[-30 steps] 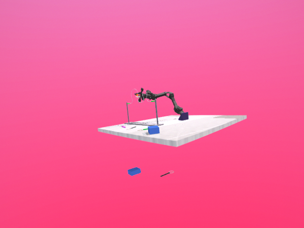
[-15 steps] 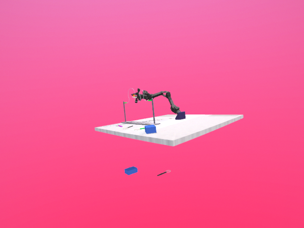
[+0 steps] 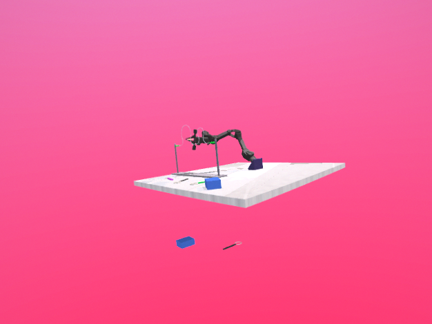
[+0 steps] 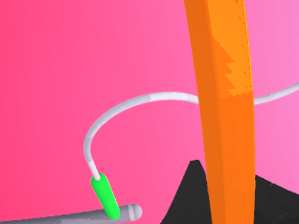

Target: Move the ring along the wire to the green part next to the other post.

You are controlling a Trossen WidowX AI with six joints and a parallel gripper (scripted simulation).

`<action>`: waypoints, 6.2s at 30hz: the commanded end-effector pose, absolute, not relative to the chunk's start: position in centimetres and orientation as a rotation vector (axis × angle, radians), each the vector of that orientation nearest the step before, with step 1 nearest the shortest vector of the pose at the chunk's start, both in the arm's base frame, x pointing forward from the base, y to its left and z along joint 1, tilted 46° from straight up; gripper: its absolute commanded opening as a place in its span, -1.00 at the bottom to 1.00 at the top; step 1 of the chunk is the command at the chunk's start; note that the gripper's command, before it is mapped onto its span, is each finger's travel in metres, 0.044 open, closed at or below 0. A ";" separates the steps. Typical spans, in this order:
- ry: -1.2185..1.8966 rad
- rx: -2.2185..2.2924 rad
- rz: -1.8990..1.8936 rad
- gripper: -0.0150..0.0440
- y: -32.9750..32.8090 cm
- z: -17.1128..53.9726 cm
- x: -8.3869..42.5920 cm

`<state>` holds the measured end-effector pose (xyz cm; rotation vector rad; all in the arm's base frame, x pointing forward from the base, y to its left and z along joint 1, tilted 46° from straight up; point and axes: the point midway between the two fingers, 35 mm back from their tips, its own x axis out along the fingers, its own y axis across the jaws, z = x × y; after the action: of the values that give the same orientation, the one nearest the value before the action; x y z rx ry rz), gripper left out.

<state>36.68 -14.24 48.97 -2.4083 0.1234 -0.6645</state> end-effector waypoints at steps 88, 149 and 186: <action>0.474 -0.796 -0.340 -1.00 -13.5 24.3 36.2; 0.543 0.337 -0.067 -1.00 4.0 19.7 36.8; 0.524 1.069 0.122 -1.00 12.5 28.0 37.3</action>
<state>37.33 12.14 27.36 -4.5493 -2.2871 -0.4818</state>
